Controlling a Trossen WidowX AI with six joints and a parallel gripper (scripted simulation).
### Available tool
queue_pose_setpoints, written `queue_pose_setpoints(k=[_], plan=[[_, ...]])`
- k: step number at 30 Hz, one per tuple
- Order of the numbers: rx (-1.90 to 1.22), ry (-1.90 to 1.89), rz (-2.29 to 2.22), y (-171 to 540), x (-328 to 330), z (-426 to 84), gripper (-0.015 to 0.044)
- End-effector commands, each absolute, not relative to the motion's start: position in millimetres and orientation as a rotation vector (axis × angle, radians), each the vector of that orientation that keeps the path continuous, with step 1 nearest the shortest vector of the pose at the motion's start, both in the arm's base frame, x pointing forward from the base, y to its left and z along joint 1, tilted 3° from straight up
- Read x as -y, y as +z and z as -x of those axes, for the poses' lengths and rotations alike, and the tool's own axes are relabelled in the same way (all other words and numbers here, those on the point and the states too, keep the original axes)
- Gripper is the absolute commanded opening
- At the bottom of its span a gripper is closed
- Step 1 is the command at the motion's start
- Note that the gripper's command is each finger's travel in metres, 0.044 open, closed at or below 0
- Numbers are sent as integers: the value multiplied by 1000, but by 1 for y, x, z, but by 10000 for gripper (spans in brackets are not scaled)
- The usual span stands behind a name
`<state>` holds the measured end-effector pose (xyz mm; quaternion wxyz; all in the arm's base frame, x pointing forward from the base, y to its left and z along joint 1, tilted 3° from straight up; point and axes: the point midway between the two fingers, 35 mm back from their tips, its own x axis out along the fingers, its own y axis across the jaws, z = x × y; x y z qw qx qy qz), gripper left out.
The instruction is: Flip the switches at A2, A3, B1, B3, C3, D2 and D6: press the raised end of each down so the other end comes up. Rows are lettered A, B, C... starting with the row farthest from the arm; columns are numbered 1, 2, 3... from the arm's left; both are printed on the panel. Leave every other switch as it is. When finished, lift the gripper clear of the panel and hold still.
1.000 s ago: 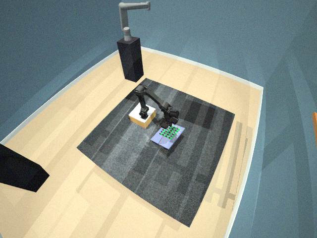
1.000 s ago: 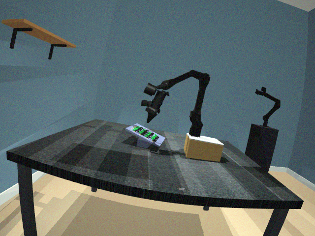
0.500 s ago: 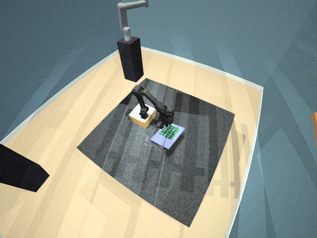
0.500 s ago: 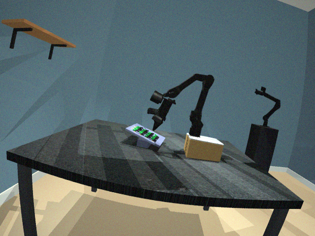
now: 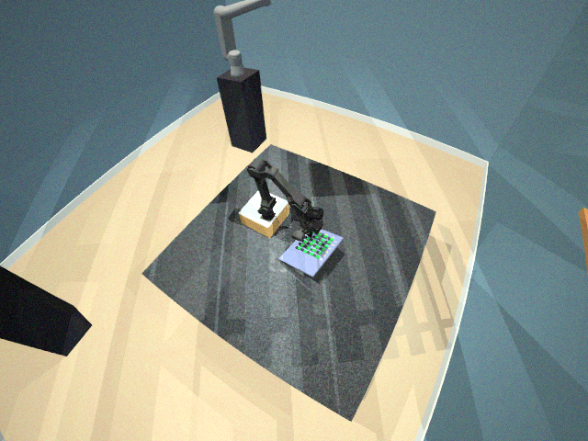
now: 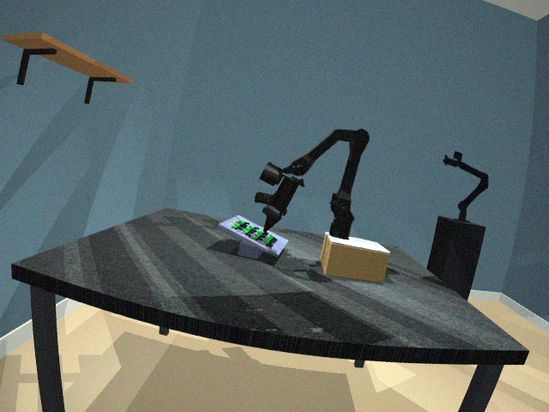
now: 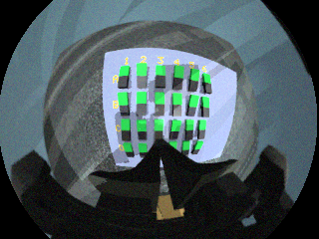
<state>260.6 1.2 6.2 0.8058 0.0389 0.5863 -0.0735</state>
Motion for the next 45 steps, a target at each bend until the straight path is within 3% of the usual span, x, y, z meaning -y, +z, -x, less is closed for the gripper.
queue_pose_setpoints(k=[1,45], plan=[[-1263,-158,-78,-1,0,-261,0],[-1263,-158,-78,-8,0,-263,0]])
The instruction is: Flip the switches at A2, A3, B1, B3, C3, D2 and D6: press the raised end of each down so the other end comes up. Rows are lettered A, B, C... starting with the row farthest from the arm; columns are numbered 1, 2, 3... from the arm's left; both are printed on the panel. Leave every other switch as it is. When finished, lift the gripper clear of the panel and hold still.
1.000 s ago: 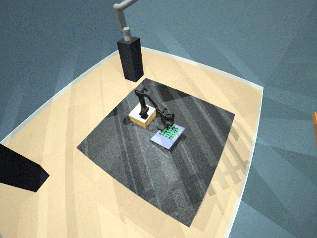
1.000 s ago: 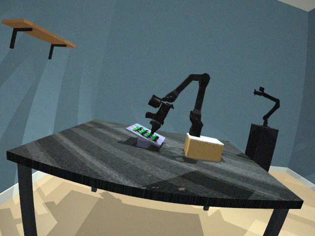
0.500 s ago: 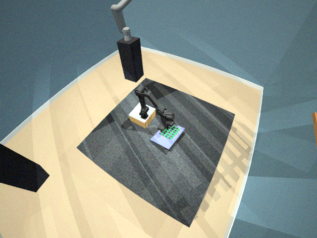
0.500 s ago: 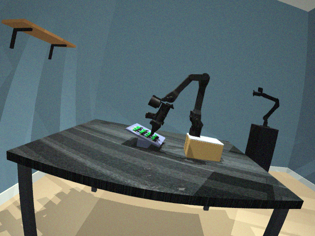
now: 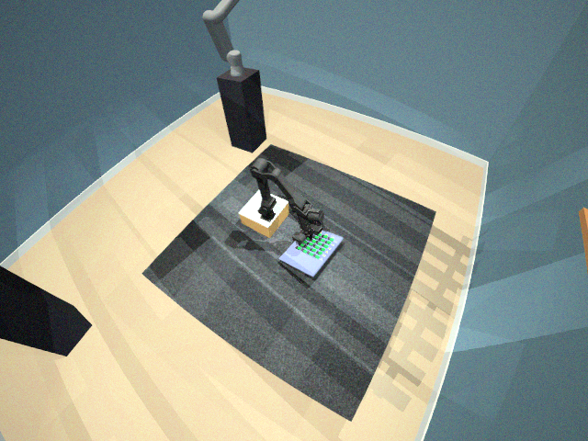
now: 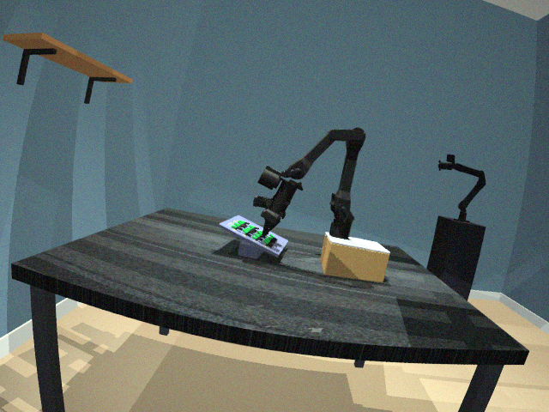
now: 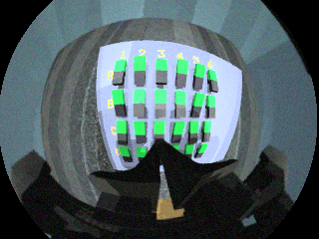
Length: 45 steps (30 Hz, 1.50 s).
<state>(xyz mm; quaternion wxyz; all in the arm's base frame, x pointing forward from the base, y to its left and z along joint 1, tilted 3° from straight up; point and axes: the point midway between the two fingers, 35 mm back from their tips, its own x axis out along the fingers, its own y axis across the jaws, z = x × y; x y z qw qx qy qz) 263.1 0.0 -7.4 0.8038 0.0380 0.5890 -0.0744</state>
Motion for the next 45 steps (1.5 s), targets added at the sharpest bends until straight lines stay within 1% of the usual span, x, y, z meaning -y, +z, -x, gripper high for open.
queue_pose_setpoints(k=[1,37,39,43,45], plan=[[-1263,-158,-78,-9,0,-263,0],[-1263,-158,-78,-13,1,-264,0],[-1264,-159,-81,-4,0,-264,0],[-1286,-157,-81,42,-4,-251,0],[-1290,-157,-81,50,-4,-248,0]])
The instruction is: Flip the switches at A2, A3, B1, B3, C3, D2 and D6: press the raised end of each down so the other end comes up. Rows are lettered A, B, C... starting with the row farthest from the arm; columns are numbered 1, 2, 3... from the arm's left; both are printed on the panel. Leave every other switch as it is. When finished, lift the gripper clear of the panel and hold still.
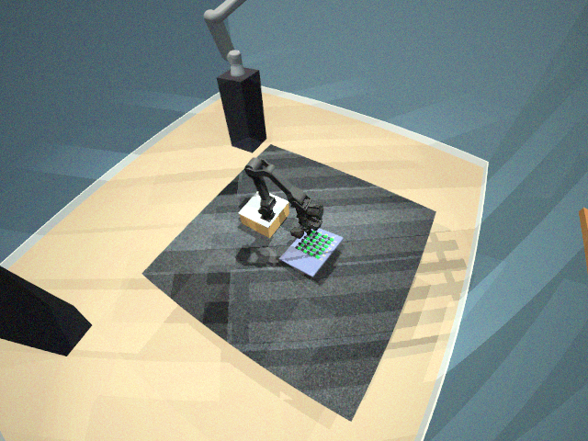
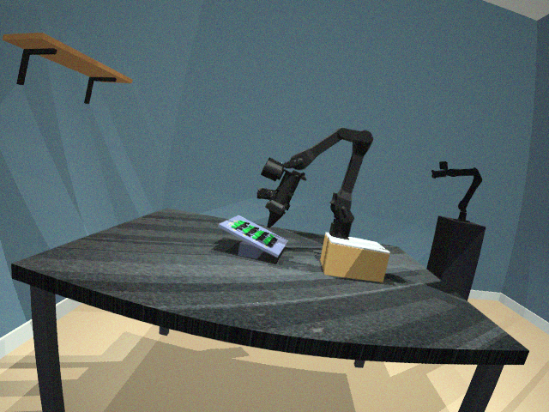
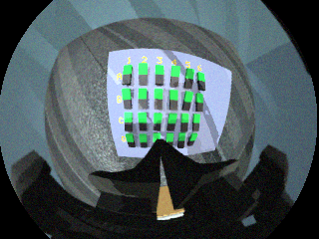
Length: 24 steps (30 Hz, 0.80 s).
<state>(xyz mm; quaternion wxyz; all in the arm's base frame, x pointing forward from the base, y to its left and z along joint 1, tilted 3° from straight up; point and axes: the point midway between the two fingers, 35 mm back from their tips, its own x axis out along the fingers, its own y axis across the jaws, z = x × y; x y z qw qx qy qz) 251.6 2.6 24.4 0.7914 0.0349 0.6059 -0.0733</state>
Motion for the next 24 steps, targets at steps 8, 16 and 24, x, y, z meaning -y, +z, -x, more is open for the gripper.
queue_pose_setpoints(k=[8,16,24], plan=[[-1292,-156,-83,46,-23,-238,0],[-1311,-155,-85,17,-32,-240,0],[-1317,-155,-85,9,-31,-242,0]])
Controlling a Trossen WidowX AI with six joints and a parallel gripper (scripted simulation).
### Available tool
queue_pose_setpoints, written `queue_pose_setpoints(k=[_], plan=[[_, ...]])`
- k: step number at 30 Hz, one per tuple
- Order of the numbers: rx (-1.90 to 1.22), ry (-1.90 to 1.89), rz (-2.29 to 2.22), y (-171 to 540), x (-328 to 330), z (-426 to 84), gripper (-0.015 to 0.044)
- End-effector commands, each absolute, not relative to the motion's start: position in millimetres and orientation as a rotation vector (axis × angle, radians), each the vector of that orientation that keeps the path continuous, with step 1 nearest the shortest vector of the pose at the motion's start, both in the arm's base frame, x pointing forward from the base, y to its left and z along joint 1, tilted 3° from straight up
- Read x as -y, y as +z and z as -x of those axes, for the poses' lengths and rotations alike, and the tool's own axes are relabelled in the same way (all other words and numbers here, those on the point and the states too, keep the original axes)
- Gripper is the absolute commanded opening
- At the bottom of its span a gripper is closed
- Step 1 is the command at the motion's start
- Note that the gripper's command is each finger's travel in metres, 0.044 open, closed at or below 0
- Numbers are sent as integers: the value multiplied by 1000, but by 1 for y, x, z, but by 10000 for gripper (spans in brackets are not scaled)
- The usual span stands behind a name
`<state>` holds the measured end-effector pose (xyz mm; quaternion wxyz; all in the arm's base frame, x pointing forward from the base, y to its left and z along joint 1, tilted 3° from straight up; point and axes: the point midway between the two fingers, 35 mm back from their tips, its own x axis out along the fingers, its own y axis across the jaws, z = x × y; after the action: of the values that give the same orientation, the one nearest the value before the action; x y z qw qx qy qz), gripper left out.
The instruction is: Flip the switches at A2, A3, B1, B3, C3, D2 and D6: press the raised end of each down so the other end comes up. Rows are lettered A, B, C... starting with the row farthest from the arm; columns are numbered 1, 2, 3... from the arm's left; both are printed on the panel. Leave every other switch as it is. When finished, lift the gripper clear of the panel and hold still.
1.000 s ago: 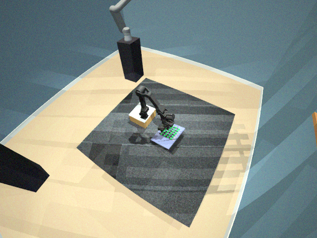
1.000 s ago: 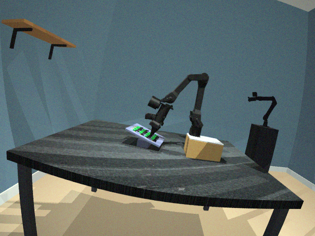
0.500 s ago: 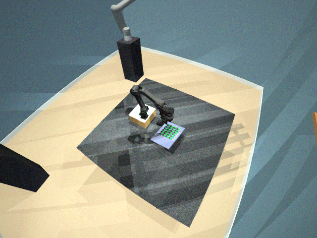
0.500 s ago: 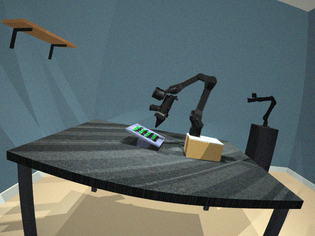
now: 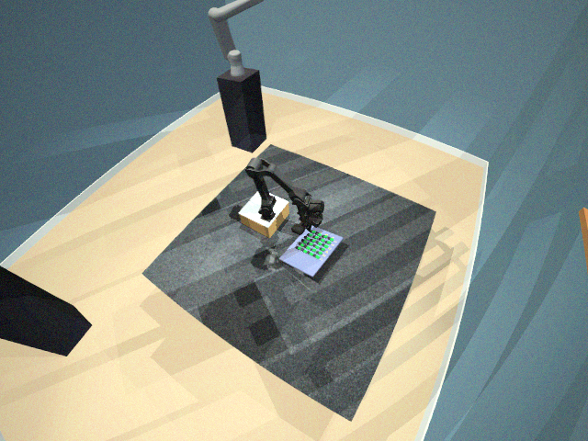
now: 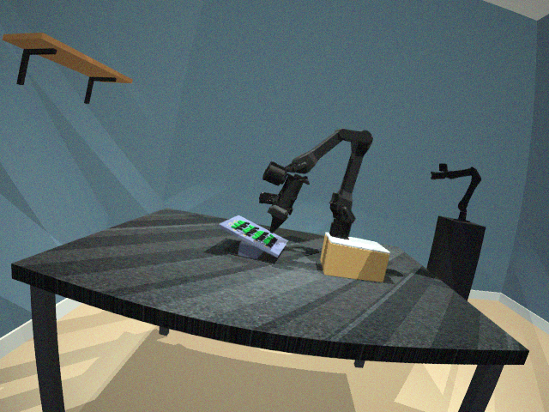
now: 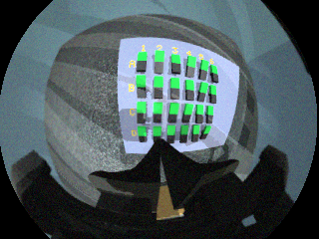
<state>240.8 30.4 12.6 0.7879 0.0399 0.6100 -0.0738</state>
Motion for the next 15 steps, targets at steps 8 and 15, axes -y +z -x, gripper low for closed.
queue_pose_setpoints(k=[8,15], plan=[[-1317,-155,-85,-1,-30,-245,0],[-1316,-155,-85,-11,-29,-248,0]])
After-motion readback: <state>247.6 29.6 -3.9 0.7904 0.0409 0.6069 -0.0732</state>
